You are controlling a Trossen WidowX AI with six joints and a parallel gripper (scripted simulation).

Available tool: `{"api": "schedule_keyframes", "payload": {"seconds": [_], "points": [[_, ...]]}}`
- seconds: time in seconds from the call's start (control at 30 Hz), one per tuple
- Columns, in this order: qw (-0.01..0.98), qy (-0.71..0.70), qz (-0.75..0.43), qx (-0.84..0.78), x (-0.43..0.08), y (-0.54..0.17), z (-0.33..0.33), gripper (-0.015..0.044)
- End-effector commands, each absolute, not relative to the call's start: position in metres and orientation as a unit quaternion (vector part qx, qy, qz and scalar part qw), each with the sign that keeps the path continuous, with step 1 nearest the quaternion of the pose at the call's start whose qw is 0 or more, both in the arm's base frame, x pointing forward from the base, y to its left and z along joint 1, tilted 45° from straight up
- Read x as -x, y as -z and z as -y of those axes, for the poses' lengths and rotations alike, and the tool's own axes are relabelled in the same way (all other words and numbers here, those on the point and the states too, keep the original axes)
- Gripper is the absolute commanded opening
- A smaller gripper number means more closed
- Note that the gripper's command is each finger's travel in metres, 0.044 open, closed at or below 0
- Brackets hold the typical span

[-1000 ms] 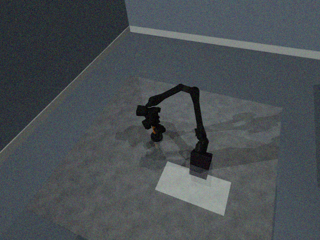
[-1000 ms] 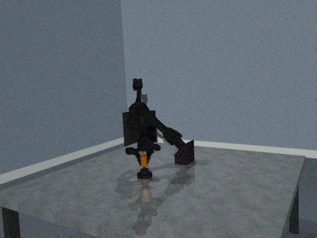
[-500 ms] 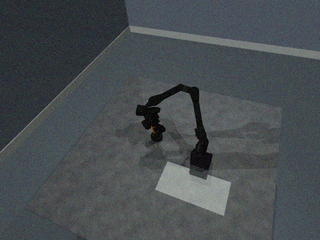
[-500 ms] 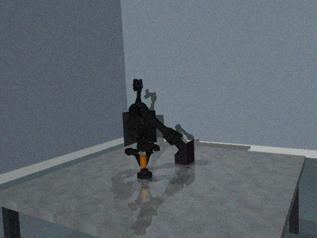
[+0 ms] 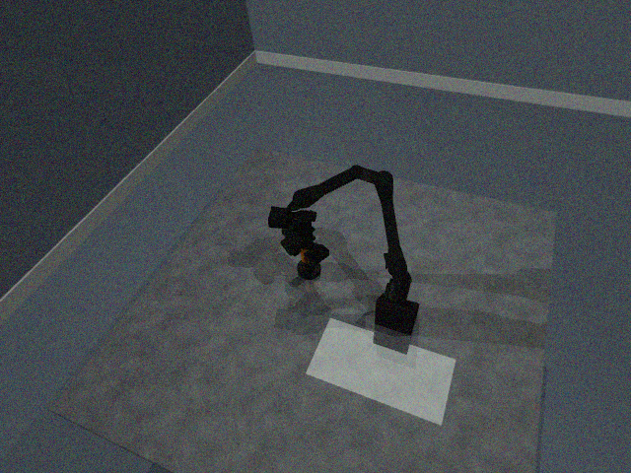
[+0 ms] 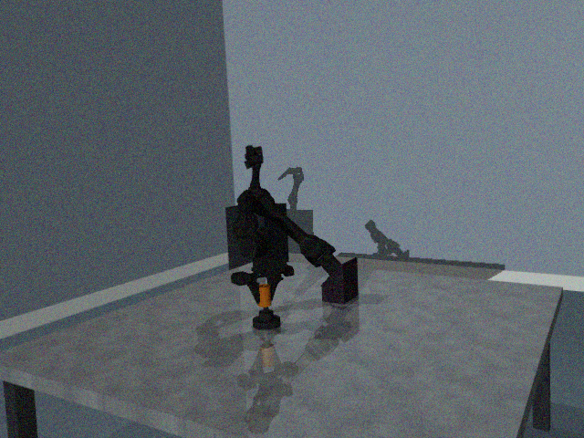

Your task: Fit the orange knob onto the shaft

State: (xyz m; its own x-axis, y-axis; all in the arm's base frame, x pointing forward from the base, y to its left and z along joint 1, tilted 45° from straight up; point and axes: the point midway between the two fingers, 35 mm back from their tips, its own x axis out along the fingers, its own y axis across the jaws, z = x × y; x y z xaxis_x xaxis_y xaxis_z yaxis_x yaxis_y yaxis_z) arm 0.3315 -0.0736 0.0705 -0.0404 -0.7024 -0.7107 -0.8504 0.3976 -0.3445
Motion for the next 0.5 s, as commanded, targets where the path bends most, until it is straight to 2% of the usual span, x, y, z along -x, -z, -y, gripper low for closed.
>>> {"api": "schedule_keyframes", "payload": {"seconds": [0.0, 0.47], "points": [[0.412, -0.111, -0.711, 0.559, -0.3290, -0.0708, 0.0718, 0.0000], [0.412, -0.111, -0.711, 0.559, -0.3287, -0.0669, 0.0755, 0.0000]]}}
